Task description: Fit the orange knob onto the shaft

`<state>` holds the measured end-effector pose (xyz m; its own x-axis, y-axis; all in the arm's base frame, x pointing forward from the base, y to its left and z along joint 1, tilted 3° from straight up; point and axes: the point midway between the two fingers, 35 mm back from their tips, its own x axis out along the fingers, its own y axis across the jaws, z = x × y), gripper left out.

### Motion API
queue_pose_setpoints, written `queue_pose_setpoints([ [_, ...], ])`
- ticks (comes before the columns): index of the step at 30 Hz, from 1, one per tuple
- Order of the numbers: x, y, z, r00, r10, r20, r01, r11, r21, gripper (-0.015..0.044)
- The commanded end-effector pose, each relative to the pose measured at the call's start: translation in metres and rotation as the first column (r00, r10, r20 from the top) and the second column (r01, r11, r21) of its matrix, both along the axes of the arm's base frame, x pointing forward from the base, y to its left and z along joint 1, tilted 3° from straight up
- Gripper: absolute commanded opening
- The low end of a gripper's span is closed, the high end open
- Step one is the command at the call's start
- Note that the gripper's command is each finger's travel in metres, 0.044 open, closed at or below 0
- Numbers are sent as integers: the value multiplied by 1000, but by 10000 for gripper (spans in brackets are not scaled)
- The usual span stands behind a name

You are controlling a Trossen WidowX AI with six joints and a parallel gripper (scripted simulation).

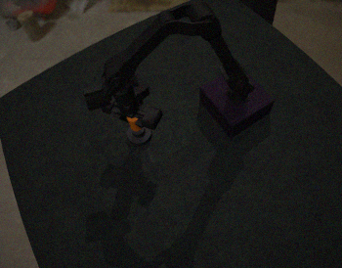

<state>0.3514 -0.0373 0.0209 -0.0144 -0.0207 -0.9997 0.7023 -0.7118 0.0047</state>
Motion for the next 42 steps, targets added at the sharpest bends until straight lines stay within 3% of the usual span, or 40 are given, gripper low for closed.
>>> queue_pose_setpoints([
  [1,3,-1,1,1000,-7,6,7,1000,-5,0],
  [42,3,-1,-2,1000,-7,6,7,1000,-5,0],
])
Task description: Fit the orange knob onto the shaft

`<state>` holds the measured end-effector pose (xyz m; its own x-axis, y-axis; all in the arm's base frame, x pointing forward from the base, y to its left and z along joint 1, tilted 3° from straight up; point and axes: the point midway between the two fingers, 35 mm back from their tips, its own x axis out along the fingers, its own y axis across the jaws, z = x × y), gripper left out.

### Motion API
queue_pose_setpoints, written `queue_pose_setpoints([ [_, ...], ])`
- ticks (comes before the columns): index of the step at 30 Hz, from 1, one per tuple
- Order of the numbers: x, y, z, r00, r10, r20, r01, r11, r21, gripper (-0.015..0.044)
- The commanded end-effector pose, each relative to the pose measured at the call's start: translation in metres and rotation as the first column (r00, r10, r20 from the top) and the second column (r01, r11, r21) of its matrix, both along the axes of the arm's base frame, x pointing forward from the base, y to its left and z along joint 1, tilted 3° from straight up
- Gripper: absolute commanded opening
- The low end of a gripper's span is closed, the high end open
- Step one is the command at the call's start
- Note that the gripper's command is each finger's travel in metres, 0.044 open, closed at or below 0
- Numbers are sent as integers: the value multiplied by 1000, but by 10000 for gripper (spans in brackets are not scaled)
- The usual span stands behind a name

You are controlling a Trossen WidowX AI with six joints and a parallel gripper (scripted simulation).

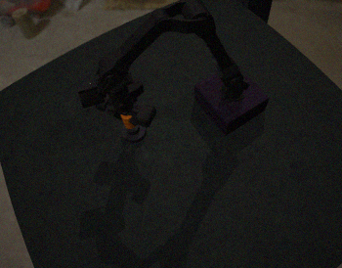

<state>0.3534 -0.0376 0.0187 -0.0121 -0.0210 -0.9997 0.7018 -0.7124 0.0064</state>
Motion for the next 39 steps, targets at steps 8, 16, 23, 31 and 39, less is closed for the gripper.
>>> queue_pose_setpoints([
  [8,0,-1,5,1000,-7,4,7,1000,-5,0],
  [16,-3,0,5,998,-59,5,59,998,-5,0],
  [23,-4,0,1,998,-59,5,59,998,-5,0],
  [31,-3,0,0,998,-59,5,59,998,-6,0],
  [39,1,-1,5,996,-86,6,86,996,-6,0],
])
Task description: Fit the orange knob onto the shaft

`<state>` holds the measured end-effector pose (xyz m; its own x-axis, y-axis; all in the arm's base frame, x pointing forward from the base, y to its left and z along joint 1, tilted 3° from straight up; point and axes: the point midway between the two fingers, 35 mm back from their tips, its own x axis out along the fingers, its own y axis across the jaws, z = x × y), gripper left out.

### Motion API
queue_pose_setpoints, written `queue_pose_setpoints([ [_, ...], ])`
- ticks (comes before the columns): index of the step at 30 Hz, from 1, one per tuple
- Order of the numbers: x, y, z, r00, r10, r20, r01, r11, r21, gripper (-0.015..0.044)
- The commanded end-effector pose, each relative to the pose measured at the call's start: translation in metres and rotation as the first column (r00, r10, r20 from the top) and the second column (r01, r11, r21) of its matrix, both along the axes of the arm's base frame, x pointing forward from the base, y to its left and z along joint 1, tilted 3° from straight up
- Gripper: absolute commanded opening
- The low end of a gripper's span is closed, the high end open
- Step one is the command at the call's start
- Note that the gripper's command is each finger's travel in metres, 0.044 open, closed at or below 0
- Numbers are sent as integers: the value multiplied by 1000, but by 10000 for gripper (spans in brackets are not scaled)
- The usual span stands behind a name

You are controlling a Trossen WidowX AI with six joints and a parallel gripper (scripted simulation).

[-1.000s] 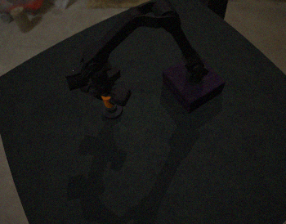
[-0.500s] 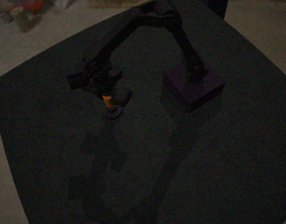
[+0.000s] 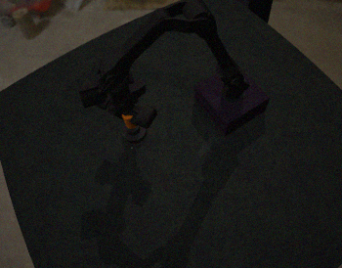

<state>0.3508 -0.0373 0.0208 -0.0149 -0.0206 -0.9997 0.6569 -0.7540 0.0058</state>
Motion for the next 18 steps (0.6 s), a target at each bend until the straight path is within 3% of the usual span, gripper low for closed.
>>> queue_pose_setpoints([
  [1,4,-1,4,999,-42,8,42,999,-6,0],
  [18,2,-1,-2,999,-50,8,50,999,-6,0],
])
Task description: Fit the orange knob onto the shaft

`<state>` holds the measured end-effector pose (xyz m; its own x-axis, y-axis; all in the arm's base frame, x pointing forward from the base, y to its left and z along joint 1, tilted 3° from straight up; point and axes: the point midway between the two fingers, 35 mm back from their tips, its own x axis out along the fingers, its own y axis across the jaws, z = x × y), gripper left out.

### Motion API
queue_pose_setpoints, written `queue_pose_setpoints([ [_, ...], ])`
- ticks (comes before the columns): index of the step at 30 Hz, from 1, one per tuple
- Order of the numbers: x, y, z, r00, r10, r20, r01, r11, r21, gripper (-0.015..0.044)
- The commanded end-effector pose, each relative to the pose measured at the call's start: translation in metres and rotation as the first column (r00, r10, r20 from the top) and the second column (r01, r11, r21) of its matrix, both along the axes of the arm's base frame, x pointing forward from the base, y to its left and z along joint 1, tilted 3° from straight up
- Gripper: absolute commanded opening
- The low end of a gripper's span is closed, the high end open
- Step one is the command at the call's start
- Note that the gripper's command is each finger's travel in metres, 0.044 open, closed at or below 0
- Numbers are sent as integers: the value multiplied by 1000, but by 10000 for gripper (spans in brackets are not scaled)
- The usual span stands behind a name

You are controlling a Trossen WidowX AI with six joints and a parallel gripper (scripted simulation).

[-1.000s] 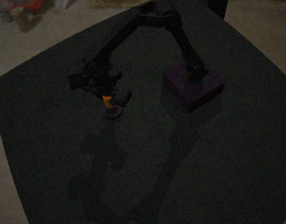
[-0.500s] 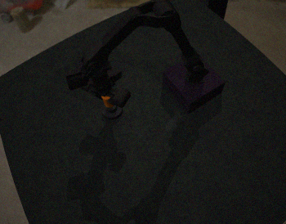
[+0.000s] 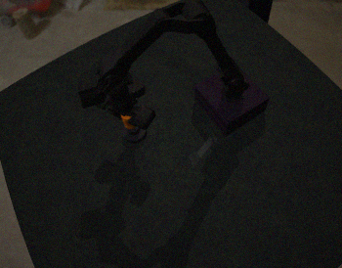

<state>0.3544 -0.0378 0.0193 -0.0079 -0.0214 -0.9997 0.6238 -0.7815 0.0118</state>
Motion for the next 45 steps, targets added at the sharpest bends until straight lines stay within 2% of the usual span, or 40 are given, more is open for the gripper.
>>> queue_pose_setpoints([
  [1,-2,-1,-1,1000,-7,0,7,1000,-5,0],
  [45,-4,0,-1,1000,17,-1,-17,1000,-4,0],
])
